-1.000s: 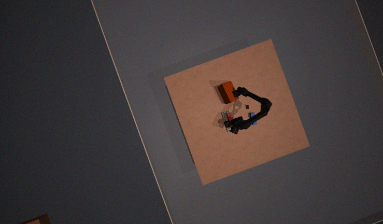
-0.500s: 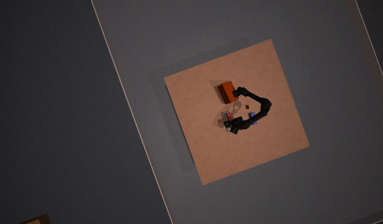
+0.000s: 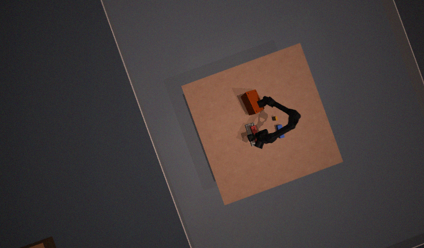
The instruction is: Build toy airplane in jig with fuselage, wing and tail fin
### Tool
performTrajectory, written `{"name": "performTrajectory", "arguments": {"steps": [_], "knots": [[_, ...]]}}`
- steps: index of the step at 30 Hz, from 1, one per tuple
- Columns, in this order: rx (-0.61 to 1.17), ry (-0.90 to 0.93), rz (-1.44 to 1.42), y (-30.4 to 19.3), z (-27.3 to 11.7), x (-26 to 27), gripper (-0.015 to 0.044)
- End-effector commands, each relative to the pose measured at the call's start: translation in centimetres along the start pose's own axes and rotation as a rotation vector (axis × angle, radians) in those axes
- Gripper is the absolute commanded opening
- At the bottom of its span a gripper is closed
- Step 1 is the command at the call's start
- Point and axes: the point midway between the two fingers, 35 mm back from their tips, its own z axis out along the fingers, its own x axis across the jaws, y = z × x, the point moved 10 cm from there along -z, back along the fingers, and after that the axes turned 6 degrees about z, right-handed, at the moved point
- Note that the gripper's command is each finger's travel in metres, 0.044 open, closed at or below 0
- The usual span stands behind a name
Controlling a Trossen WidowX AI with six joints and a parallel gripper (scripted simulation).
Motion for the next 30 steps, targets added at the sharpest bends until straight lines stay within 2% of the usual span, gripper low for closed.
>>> {"name": "performTrajectory", "arguments": {"steps": [1, 21, 26, 30], "knots": [[0.006, 0.007, 0.007, -0.1, 1.0, 0.0, 0.0195], [0.006, 0.009, 0.006, -0.2, 2.9, -0.1, 0.0195], [0.006, 0.005, 0.002, -0.2, 2.8, 0.0, 0.0161], [0.006, 0.005, 0.002, -0.2, 2.8, 0.0, 0.0056]]}}
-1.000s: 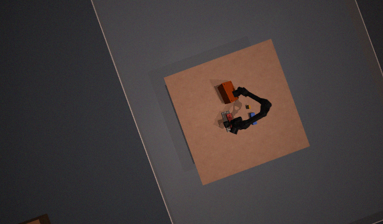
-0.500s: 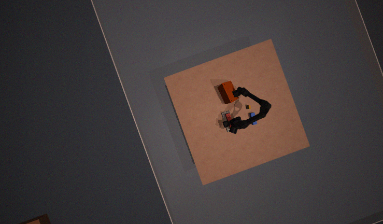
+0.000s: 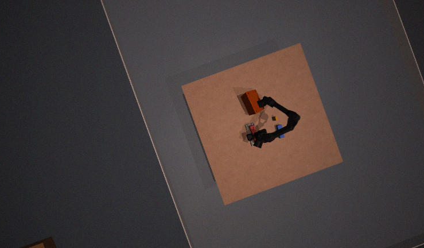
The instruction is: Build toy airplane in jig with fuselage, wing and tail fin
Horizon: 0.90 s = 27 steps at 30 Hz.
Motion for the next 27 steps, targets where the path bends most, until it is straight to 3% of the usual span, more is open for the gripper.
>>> {"name": "performTrajectory", "arguments": {"steps": [1, 17, 24, 27], "knots": [[-0.001, -0.001, -0.001, 0.0, 0.0, 0.0, 0.0030], [-0.001, -0.001, -0.001, 0.0, 0.0, 0.0, 0.0440], [-0.001, -0.001, -0.001, 0.0, 0.0, 0.0, 0.0440], [-0.002, -0.003, 0.001, 0.4, -2.5, -0.2, 0.0440]]}}
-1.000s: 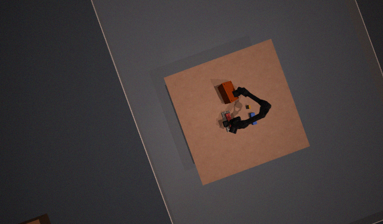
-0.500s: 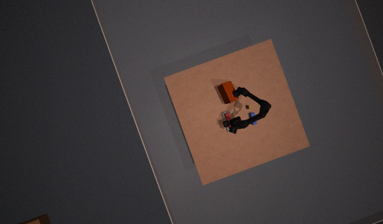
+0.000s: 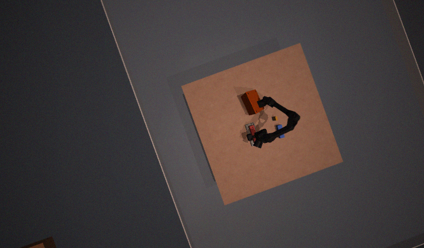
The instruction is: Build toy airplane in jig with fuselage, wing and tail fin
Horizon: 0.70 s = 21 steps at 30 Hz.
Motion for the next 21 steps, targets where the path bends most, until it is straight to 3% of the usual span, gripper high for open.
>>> {"name": "performTrajectory", "arguments": {"steps": [1, 5, 21], "knots": [[-0.012, -0.011, -0.003, 0.4, -3.9, -0.2, 0.0440], [-0.011, -0.009, -0.001, -0.1, -9.9, -0.1, 0.0440], [-0.013, -0.013, 0.096, 0.9, -10.2, 0.6, 0.0440]]}}
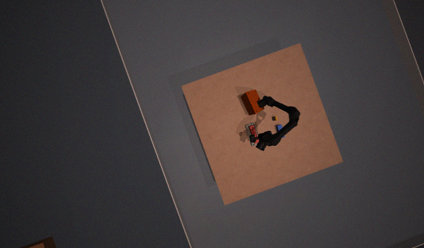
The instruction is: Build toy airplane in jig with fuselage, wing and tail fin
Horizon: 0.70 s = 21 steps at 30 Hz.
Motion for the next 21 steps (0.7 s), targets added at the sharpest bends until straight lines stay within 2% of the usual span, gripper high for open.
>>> {"name": "performTrajectory", "arguments": {"steps": [1, 8, 15, 21], "knots": [[0.001, -0.011, 0.014, 0.9, -0.2, 2.4, 0.0440], [-0.011, -0.025, 0.019, 2.7, -0.1, 14.3, 0.0440], [0.005, 0.011, 0.010, 0.6, 1.0, 25.6, 0.0440], [0.009, 0.016, 0.009, 0.2, 1.1, 26.7, 0.0440]]}}
